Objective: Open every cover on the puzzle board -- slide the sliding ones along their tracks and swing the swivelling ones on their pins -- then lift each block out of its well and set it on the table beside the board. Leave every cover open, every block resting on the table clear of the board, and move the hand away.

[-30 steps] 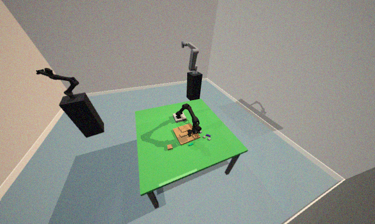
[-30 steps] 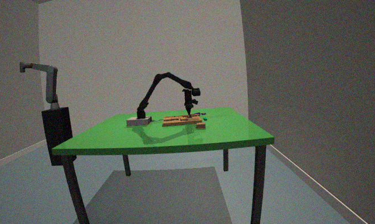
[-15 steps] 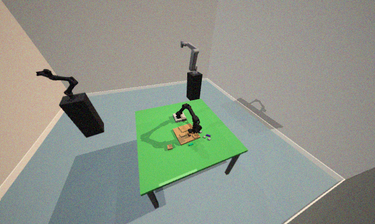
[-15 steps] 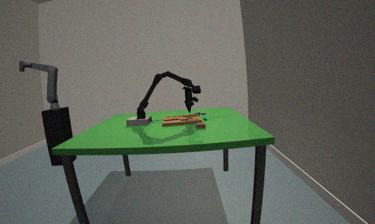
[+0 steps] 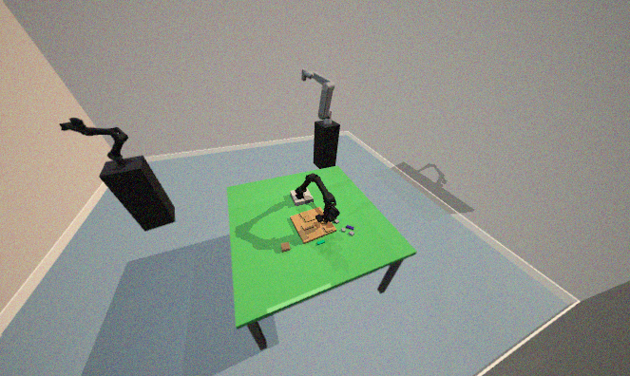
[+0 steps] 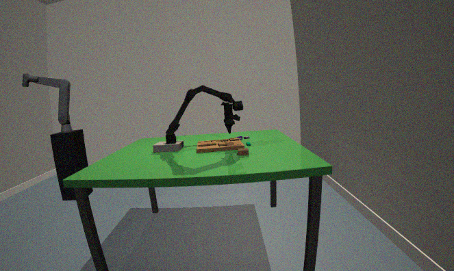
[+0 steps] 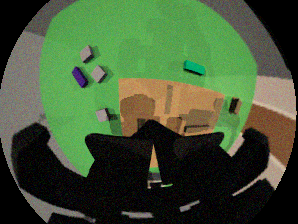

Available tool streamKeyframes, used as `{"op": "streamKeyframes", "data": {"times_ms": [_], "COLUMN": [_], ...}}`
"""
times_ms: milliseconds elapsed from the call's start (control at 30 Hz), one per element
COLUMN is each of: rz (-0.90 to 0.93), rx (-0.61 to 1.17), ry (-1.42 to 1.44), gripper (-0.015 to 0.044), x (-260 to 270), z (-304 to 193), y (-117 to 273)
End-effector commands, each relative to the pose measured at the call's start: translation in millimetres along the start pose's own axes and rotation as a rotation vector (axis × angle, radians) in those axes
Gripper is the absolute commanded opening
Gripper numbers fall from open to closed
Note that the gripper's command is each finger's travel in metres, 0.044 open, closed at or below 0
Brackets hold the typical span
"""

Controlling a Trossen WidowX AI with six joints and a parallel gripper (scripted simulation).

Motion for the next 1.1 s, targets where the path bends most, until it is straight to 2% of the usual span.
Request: {"op": "streamKeyframes", "data": {"times_ms": [0, 533, 1067], "rz": [-0.001, -0.008, -0.017], "rx": [0.002, 0.005, 0.006], "ry": [-0.063, -0.759, -1.456], "gripper": [0.0000, 0.0000, 0.0000], "x": [-3.8, -40.7, -63.7], "z": [-6.4, -86.7, -176.9], "y": [2.1, 21.9, 14.6]}}
Point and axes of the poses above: the point midway between the two fingers, 35 mm back from their tips, its own y axis back along the fingers, its own x axis across the jaws, z = x × y, the point moved 7 cm from there along y, back along the fingers, and after that the axes turned 1 degree about y, right-handed, at the moved point
